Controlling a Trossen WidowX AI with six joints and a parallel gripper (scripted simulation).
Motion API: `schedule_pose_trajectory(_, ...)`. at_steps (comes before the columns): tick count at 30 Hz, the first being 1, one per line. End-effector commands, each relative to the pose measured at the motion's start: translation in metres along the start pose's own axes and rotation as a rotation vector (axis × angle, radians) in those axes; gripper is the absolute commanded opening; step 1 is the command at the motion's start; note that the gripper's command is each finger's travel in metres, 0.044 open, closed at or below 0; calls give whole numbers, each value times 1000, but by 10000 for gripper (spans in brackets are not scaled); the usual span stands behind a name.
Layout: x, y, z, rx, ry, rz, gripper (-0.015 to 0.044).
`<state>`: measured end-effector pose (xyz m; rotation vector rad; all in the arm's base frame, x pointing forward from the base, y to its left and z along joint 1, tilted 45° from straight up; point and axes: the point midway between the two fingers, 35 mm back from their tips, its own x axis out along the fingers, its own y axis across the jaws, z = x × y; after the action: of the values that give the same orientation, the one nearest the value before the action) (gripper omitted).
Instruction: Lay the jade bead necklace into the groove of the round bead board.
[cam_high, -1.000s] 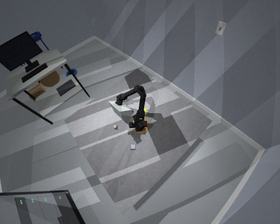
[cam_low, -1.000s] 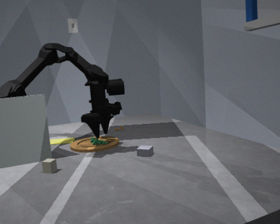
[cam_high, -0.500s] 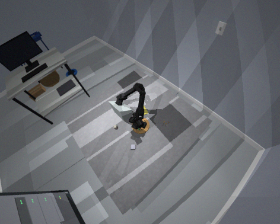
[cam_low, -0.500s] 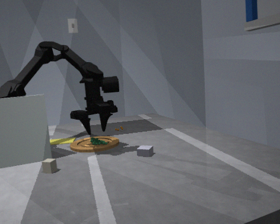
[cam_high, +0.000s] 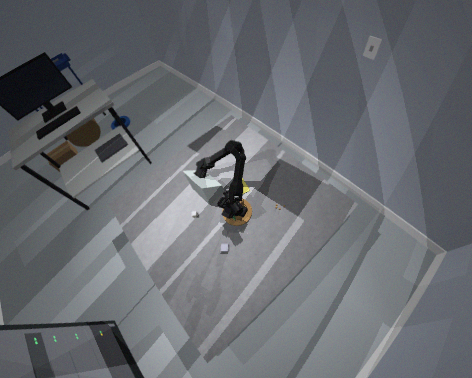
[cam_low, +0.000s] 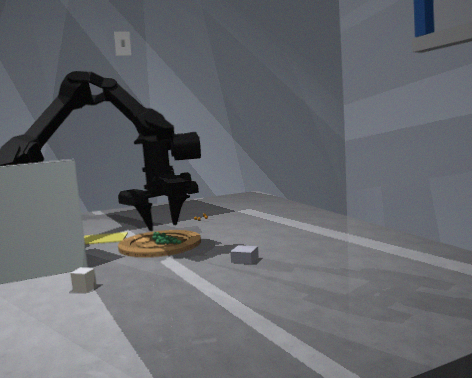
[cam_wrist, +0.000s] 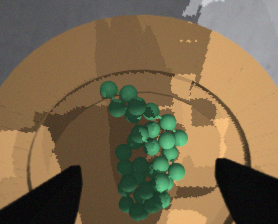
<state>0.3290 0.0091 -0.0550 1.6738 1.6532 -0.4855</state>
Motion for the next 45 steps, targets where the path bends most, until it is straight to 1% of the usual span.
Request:
schedule_pose_trajectory(1,2,0,0,0,-1,2,310)
schedule_pose_trajectory(19,31,-4,0,13,2,-6,310)
schedule_pose_trajectory(27,32,-4,0,14,2,-7,310)
schedule_pose_trajectory(36,30,-2,1,4,-5,-6,74)
schedule_pose_trajectory(45,30,-2,1,4,-5,-6,14)
